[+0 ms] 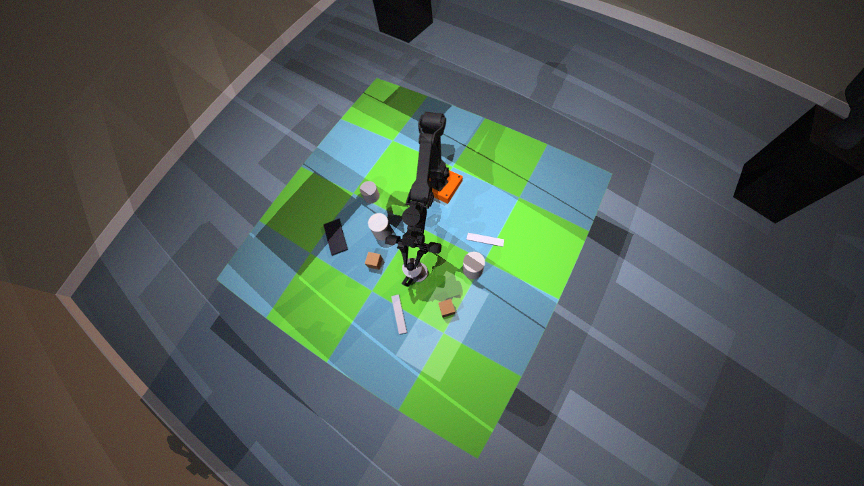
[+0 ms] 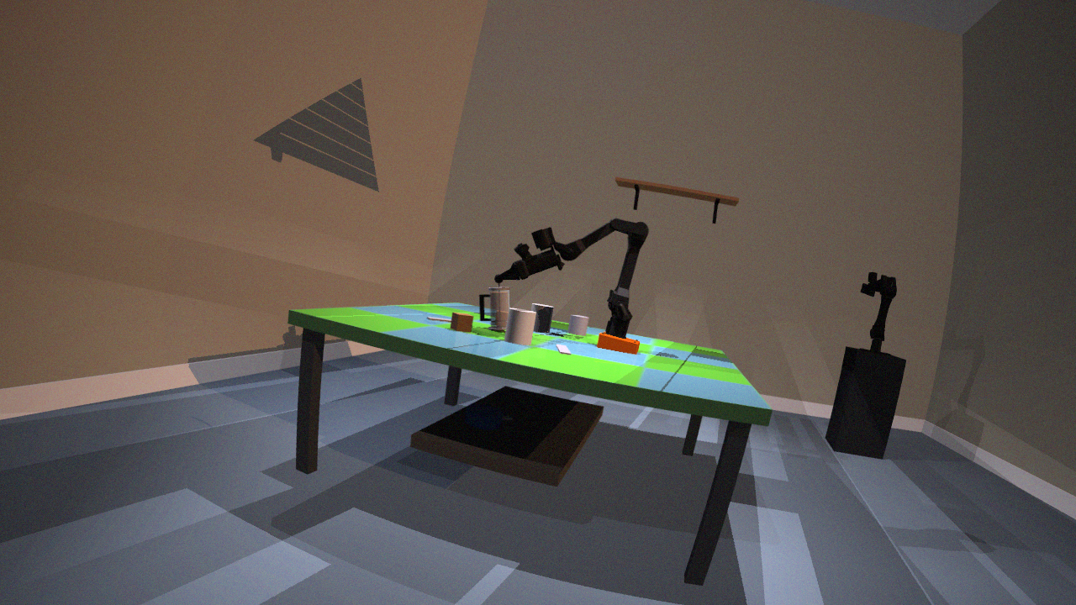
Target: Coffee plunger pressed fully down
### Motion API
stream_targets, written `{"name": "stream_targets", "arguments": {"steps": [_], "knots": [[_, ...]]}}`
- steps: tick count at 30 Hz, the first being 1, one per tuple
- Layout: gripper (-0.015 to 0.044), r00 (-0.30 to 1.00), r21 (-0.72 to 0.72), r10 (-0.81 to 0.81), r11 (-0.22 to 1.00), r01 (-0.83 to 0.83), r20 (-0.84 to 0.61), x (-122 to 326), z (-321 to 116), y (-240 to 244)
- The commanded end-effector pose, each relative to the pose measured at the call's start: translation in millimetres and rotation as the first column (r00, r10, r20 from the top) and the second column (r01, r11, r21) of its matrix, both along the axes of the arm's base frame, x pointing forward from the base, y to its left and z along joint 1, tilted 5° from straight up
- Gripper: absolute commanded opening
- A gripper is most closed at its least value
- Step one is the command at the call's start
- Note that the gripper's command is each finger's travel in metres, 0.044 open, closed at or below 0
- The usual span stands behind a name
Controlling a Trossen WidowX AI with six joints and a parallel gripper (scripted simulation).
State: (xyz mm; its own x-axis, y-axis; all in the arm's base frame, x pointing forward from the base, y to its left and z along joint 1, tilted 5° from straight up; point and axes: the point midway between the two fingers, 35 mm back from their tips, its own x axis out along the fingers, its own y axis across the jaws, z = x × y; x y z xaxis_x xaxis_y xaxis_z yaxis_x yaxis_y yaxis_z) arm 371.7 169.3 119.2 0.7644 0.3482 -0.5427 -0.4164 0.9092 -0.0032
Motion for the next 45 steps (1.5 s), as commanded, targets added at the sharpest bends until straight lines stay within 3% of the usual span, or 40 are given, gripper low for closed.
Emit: {"name": "stream_targets", "arguments": {"steps": [1,14,26,31,38,45], "knots": [[0.0118,1.000,-0.005,0.001,1.000,-0.001,-0.011,0,-4,0],[0.0118,1.000,0.000,0.000,1.000,0.000,-0.001,1,0,0],[0.0433,1.000,0.000,0.000,1.000,0.000,-0.001,1,0,0],[0.0440,1.000,-0.001,0.000,1.000,0.000,-0.002,0,8,0],[0.0440,1.000,-0.006,0.001,1.000,-0.001,-0.013,-22,80,-8],[0.0440,1.000,-0.006,0.001,1.000,-0.001,-0.013,-23,77,-9]]}}
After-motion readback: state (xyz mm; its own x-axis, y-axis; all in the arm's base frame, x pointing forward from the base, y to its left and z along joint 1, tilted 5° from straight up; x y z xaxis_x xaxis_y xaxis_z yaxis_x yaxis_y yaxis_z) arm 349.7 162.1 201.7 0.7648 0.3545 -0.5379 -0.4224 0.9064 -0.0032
